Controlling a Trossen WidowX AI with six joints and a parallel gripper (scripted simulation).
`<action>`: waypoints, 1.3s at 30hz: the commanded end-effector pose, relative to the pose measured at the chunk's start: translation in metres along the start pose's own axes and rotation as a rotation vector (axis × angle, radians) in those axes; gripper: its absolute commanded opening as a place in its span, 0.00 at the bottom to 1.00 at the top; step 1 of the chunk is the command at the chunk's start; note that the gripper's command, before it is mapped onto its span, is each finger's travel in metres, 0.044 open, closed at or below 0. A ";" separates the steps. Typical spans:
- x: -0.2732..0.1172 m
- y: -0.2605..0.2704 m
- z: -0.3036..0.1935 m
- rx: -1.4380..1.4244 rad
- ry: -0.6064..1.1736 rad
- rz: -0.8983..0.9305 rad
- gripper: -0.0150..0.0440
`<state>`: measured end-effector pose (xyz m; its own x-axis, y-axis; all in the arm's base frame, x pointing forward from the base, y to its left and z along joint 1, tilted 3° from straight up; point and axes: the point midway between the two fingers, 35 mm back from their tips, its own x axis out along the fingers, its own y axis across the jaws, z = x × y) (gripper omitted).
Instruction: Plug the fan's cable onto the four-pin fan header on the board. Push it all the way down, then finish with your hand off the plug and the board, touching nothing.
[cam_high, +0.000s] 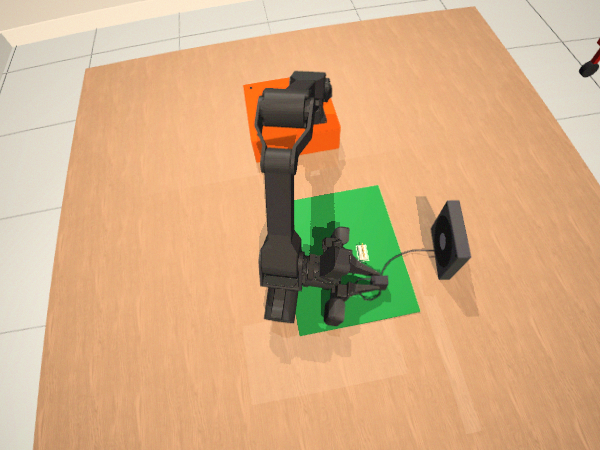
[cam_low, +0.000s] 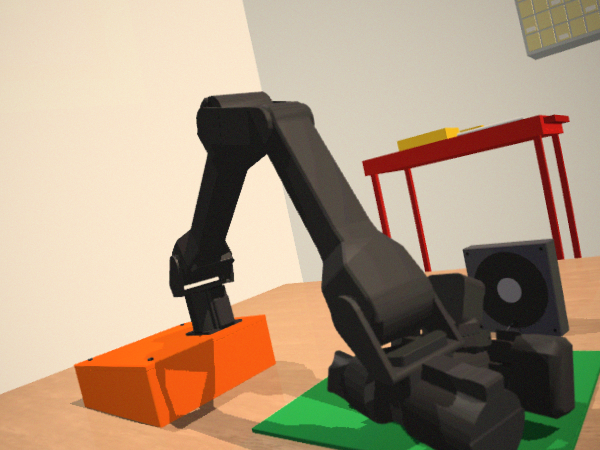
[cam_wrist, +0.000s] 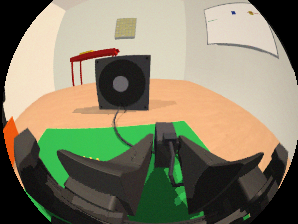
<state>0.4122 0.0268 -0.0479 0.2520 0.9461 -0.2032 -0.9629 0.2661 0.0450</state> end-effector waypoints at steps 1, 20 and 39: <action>0.000 0.000 0.000 0.000 0.000 0.000 0.49; 0.000 0.000 0.000 0.000 0.000 0.000 0.49; -0.041 -0.004 0.010 -0.012 0.028 -0.015 0.49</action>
<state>0.4069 -0.0035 -0.0349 0.2626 0.9385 -0.2242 -0.9595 0.2786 0.0422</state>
